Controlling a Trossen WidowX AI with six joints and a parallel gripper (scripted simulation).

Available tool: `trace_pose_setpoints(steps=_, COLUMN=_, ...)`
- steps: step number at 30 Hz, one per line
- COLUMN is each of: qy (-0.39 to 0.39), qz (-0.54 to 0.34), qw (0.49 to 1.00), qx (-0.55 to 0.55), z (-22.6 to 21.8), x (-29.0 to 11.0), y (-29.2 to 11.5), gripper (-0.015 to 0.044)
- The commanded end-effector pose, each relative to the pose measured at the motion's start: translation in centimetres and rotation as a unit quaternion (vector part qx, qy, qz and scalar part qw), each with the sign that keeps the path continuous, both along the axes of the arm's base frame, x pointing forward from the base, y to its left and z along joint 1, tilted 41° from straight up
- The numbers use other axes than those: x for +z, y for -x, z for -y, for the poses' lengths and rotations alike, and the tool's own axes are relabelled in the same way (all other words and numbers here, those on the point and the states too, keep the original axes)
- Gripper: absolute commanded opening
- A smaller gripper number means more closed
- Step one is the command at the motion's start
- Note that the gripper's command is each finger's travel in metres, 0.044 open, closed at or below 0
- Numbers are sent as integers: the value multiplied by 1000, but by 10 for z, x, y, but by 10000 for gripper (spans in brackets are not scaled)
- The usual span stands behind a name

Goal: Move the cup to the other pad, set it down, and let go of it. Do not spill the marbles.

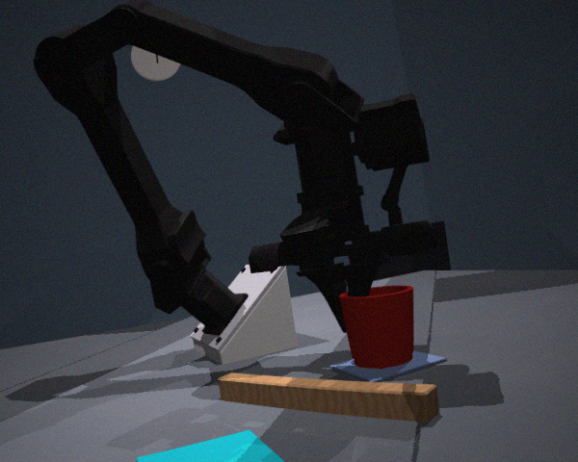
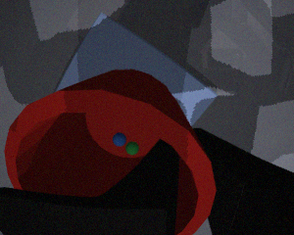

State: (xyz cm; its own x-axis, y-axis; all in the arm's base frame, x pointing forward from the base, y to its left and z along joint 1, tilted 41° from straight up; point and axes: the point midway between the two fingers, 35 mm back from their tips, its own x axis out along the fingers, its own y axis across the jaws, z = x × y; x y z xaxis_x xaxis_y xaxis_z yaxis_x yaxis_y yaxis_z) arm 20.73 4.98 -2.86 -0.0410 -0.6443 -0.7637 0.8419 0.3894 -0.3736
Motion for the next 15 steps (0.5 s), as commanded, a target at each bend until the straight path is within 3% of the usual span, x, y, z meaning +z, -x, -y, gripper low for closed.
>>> trace_pose_setpoints(steps=1, qy=0, qz=0, qw=1000, qx=0, z=-1, x=1, y=0, gripper=0)
trace_pose_setpoints(steps=15, qy=1, qz=-3, qw=1000, qx=3, z=-28, x=35, y=2, gripper=0)
